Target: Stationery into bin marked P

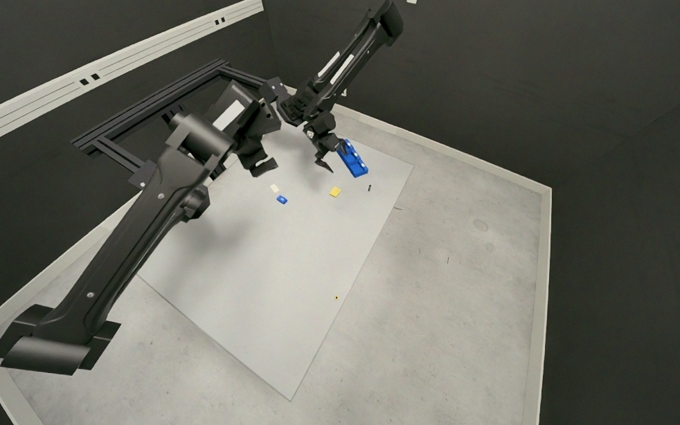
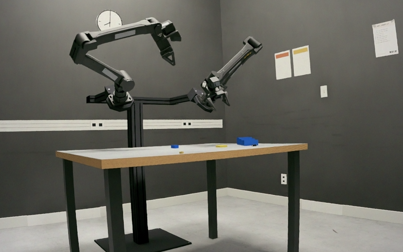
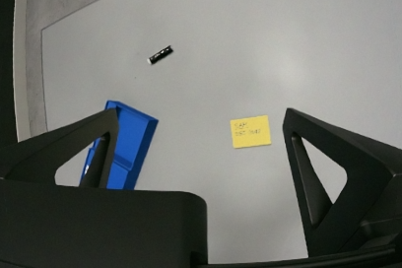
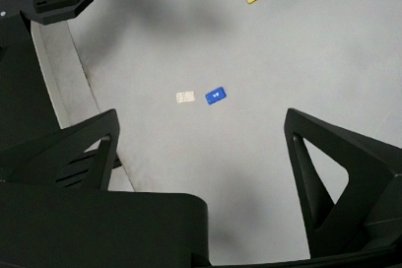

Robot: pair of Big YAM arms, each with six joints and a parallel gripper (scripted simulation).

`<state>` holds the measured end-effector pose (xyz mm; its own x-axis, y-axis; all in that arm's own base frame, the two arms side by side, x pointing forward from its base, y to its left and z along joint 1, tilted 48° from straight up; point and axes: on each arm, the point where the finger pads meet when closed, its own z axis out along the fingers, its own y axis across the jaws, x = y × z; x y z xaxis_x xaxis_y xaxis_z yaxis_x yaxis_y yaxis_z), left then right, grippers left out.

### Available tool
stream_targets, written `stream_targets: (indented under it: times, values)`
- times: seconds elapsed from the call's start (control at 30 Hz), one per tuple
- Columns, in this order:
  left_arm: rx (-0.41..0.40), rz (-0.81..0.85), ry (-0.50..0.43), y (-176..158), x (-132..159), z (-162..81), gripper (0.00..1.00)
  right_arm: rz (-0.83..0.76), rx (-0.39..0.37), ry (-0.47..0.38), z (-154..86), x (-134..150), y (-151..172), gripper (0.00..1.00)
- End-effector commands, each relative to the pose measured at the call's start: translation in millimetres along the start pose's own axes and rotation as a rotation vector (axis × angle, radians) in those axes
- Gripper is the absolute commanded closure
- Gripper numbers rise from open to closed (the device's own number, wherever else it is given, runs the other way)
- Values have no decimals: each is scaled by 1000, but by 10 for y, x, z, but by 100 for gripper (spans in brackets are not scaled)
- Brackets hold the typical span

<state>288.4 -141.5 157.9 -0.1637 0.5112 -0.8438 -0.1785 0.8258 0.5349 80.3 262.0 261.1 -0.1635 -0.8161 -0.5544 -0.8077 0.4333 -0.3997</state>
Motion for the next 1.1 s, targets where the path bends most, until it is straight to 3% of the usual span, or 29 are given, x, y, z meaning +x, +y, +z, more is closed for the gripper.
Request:
stream_targets:
  times: [0.0, 0.27, 0.57, 1.07]
  values:
    - [1, -4, -2, -2, -13, -3, 0, 103, -26, -53, -357, -141, -192, 0]
    - [1, -4, -2, -2, -13, -3, 0, 210, -66, -94, -743, -52, -490, 0]
    - [1, -4, -2, -2, -13, -3, 0, 274, -92, -118, -964, 41, -673, 0]
    - [1, -4, -2, -2, -13, -3, 0, 319, -111, -135, -1117, 126, -806, 0]
